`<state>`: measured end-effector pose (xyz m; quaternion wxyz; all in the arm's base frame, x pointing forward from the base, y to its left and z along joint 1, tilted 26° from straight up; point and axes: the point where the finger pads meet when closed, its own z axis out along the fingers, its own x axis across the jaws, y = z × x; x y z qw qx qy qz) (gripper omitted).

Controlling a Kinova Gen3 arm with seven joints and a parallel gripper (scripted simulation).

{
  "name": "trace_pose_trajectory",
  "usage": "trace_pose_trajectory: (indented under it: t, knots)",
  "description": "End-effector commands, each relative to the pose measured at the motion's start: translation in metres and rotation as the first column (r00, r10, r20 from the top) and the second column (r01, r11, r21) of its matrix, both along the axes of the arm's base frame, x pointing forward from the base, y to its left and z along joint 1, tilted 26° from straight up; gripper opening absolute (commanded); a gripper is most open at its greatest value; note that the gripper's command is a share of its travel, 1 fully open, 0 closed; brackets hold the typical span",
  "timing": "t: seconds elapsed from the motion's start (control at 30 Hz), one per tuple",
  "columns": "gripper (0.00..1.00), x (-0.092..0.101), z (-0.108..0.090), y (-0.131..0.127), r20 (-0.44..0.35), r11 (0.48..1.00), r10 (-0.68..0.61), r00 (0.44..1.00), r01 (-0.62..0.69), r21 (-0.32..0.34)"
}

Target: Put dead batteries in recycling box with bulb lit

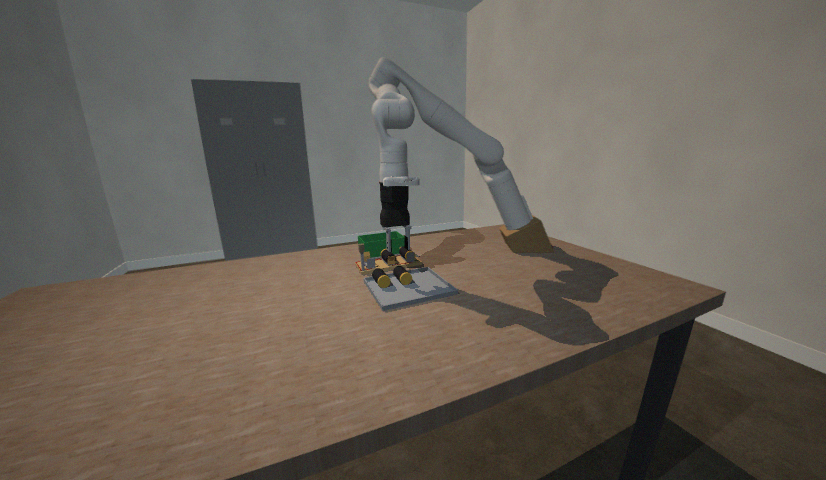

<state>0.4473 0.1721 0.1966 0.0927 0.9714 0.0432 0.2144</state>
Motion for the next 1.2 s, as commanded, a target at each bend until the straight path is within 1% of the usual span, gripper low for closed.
trace_pose_trajectory:
  t: [0.0, 0.1, 0.23, 1.17]
  knots:
    - [0.90, 0.000, -0.020, 0.002, -0.022, 1.000, 0.009, 1.000, -0.009, 0.002]
    - [0.90, 0.005, -0.031, 0.000, -0.022, 1.000, 0.009, 1.000, -0.009, 0.002]
    - [0.90, 0.008, -0.037, -0.001, -0.022, 1.000, 0.009, 1.000, -0.009, 0.002]
    - [0.90, 0.008, -0.038, -0.001, -0.022, 1.000, 0.009, 1.000, -0.009, 0.002]
